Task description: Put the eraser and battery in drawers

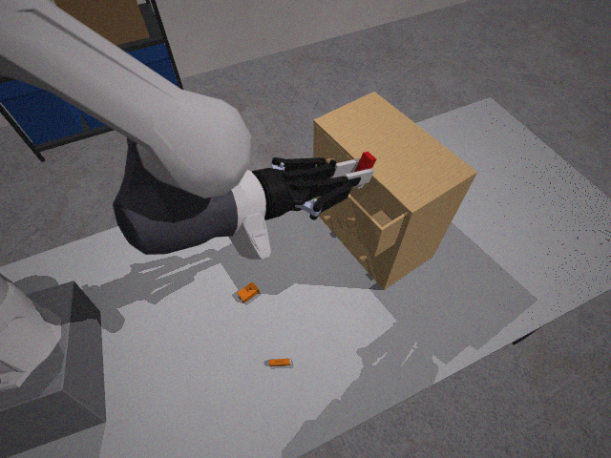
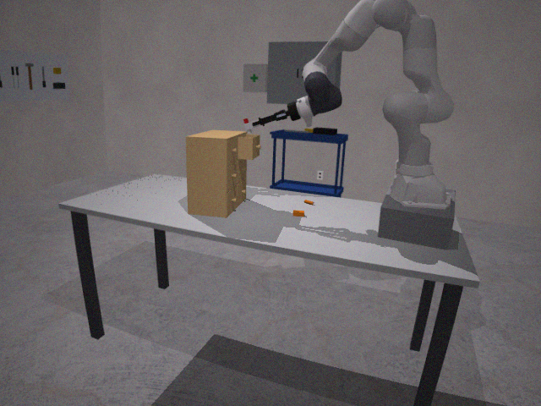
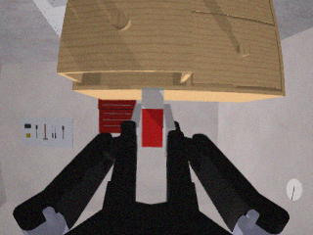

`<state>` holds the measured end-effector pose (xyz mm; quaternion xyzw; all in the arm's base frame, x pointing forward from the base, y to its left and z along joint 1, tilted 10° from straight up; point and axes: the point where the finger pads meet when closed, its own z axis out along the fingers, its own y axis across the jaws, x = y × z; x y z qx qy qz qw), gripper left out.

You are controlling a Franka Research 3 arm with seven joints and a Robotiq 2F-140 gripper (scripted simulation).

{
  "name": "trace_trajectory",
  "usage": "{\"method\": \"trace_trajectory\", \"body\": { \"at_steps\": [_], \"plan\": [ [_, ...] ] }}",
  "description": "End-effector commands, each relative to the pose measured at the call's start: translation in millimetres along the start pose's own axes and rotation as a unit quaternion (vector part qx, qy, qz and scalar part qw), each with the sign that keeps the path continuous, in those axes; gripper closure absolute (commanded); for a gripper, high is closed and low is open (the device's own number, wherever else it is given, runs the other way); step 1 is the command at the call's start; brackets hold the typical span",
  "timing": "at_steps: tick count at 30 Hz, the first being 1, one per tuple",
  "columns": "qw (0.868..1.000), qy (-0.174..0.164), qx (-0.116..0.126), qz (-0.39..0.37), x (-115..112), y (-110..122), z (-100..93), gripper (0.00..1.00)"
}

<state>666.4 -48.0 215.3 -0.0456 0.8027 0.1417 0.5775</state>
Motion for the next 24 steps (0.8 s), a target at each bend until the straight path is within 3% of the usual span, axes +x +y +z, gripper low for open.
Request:
{"method": "trace_trajectory", "body": {
  "at_steps": [1, 16, 17, 24],
  "plan": [
    [1.000, 0.000, 0.001, -0.001, -0.5, -0.7, 0.5, 0.89],
    [1.000, 0.000, 0.001, -0.001, -0.5, -0.7, 0.5, 0.77],
    [1.000, 0.000, 0.001, -0.001, -0.5, -0.7, 0.5, 0.00],
    [1.000, 0.000, 0.001, -0.001, -0.5, -0.7, 0.5, 0.00]
  ]
}}
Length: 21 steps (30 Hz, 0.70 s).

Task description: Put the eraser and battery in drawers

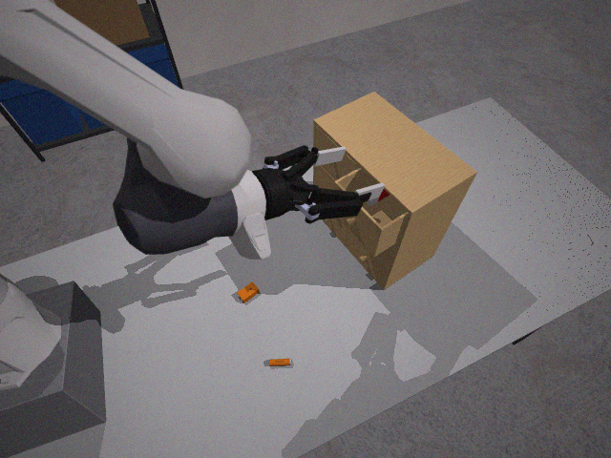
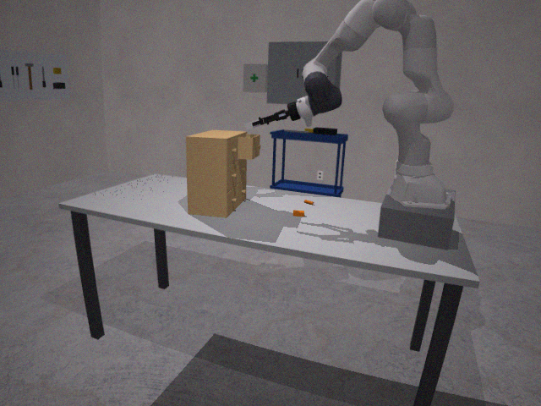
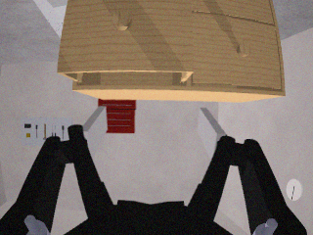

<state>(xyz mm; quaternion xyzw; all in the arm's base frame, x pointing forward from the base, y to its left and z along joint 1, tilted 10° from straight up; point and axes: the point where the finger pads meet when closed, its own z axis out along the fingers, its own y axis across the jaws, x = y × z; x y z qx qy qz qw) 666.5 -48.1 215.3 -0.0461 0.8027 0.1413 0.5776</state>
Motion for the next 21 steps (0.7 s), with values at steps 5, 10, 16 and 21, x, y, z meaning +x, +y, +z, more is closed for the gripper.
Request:
{"method": "trace_trajectory", "body": {
  "at_steps": [5, 10, 16, 21],
  "plan": [
    [1.000, 0.000, 0.001, -0.001, -0.4, -0.7, 0.5, 0.00],
    [1.000, 0.000, 0.001, -0.001, 0.1, -0.7, -1.1, 0.00],
    [1.000, 0.000, 0.001, -0.001, 3.8, -0.6, -13.5, 0.00],
    [1.000, 0.000, 0.001, -0.001, 8.7, -0.6, -29.8, 0.00]
  ]
}}
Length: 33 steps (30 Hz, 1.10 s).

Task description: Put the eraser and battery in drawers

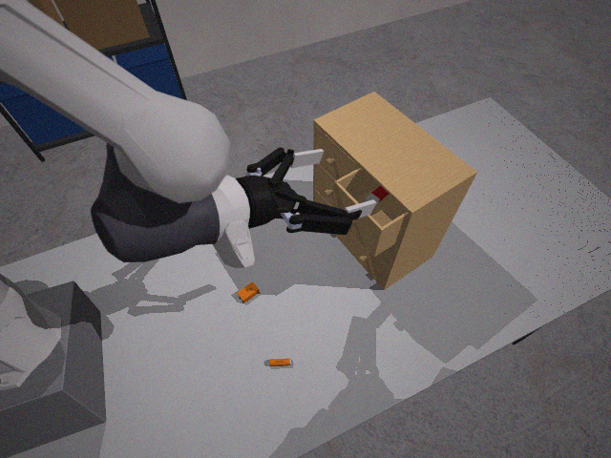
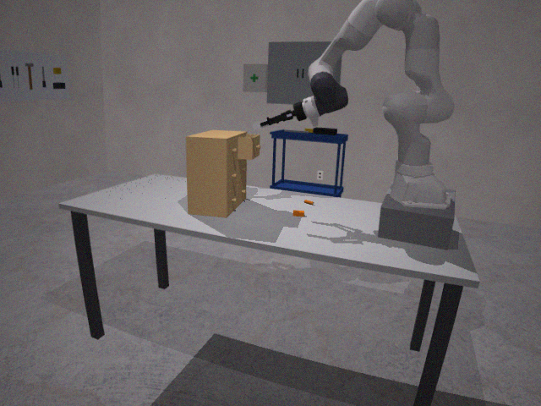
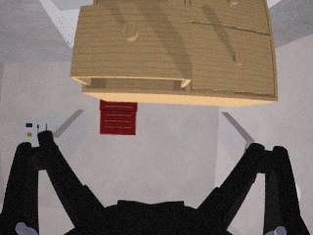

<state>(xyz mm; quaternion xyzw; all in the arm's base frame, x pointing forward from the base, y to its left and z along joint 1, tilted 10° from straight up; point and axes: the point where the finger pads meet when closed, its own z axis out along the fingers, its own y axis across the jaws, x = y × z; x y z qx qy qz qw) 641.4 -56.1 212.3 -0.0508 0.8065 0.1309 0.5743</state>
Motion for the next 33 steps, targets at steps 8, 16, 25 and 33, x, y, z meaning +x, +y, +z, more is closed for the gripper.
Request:
{"method": "trace_trajectory", "body": {
  "at_steps": [8, 16, 25, 33],
  "plan": [
    [1.000, -0.006, -0.005, 0.008, 10.7, 1.4, -45.0, 0.00],
    [1.000, -0.006, -0.005, 0.008, 25.4, 1.2, -91.8, 0.00],
    [1.000, -0.006, -0.005, 0.008, 34.8, 1.1, -121.8, 0.00],
    [1.000, -0.006, -0.005, 0.008, 40.0, 1.0, -138.4, 0.00]
  ]
}}
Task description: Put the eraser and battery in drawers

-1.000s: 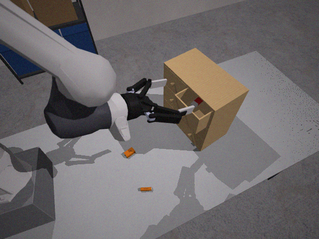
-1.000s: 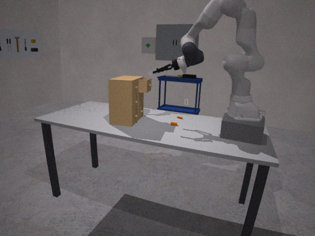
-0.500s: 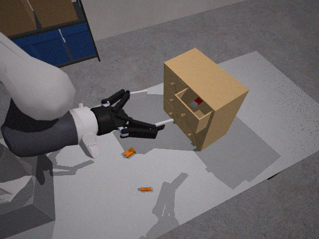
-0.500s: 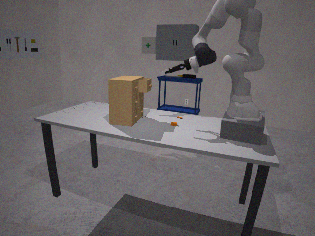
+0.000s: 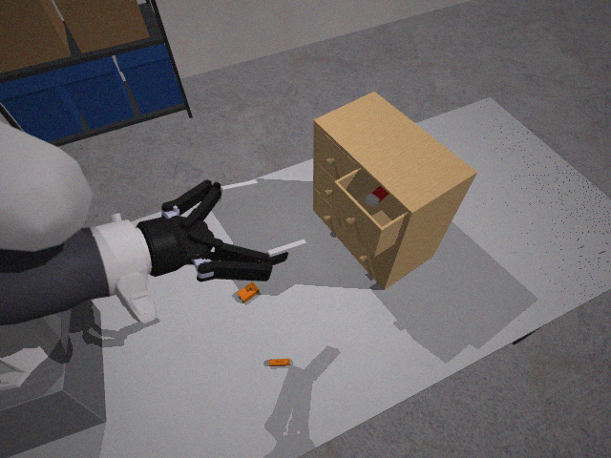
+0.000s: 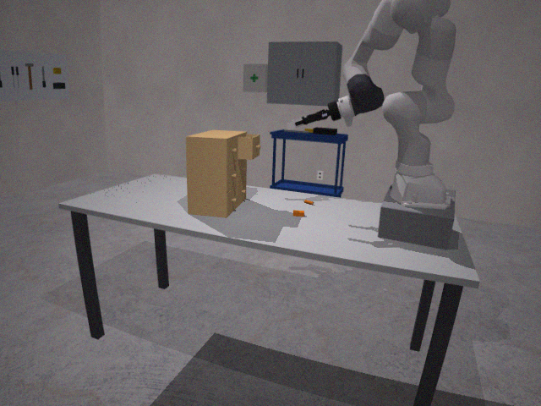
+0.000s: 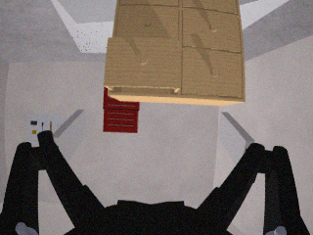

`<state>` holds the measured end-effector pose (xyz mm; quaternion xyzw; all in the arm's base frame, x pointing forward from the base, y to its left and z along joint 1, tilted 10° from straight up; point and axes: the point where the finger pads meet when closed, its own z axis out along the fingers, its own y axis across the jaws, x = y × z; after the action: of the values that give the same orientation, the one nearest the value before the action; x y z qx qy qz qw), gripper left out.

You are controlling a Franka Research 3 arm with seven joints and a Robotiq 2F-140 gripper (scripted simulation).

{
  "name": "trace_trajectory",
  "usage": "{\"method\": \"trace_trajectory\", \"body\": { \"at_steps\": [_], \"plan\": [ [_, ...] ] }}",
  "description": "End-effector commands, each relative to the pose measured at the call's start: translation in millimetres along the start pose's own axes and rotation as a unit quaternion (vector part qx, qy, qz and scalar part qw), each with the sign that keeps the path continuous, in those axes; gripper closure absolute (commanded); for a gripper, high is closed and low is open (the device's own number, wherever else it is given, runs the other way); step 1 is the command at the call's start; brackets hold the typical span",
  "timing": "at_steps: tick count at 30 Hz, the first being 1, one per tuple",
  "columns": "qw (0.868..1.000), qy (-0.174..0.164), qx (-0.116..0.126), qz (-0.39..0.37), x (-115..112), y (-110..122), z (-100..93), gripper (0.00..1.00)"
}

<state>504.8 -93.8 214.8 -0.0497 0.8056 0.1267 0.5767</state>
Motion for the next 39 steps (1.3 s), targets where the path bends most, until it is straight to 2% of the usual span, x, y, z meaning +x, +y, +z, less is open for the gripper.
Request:
{"method": "trace_trajectory", "body": {
  "at_steps": [1, 22, 28, 34, 36, 39],
  "plan": [
    [1.000, -0.003, -0.009, 0.010, -0.9, 5.1, -2.8, 0.00],
    [1.000, 0.006, -0.009, 0.010, -1.1, 4.9, -5.4, 0.00],
    [1.000, 0.028, -0.009, 0.010, -2.4, 4.9, -5.9, 0.00],
    [0.998, 0.065, -0.009, 0.010, -4.5, 4.9, -6.8, 0.00],
    [0.998, 0.065, -0.009, 0.010, -4.5, 4.9, -6.8, 0.00],
    [0.996, 0.088, -0.010, 0.009, -5.9, 4.8, -7.3, 0.00]
  ]
}}
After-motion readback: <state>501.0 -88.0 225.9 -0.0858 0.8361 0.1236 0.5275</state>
